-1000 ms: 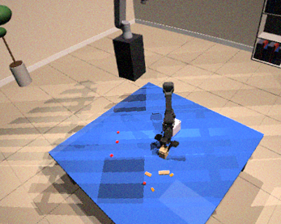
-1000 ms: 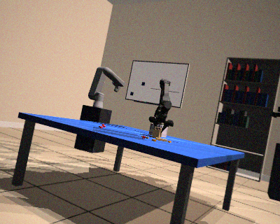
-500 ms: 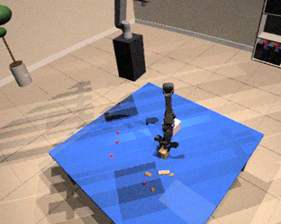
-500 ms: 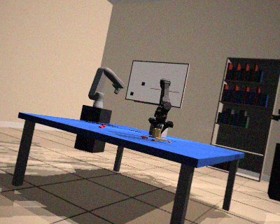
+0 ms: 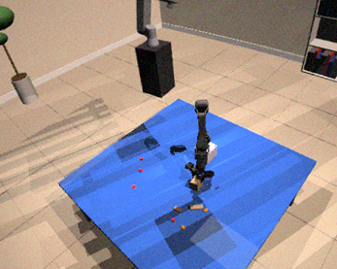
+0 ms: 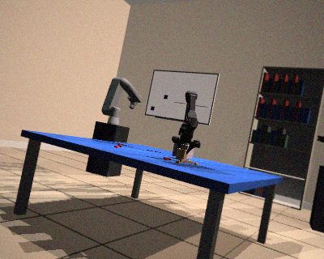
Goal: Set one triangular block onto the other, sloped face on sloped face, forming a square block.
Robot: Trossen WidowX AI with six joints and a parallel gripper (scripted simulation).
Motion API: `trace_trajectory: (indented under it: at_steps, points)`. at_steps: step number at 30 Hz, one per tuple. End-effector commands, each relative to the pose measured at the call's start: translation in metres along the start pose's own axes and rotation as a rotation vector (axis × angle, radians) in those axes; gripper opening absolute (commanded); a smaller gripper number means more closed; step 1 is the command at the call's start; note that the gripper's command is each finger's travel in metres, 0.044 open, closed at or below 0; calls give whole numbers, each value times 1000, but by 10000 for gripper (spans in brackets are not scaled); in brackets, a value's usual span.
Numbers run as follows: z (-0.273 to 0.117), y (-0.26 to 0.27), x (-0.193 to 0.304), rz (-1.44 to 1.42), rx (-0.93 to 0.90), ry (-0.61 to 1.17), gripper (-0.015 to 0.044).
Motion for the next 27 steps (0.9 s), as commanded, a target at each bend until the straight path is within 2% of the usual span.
trace_trajectory:
  at_steps: [1,20,27]
  points:
    - [1,0,0,-4,-3,1,0]
    - [2,0,0,-2,-4,2,0]
    - [1,0,0,1,0,0,184]
Point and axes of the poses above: the point midway between the two fingers, 35 mm back from their tips, its own z axis out along the fingers, its own y axis across the jaws, x = y × z, the point moved 9 cm from there along -z, back along the fingers, and after that the axes turned 15 degrees about z, right-handed, at the moved point
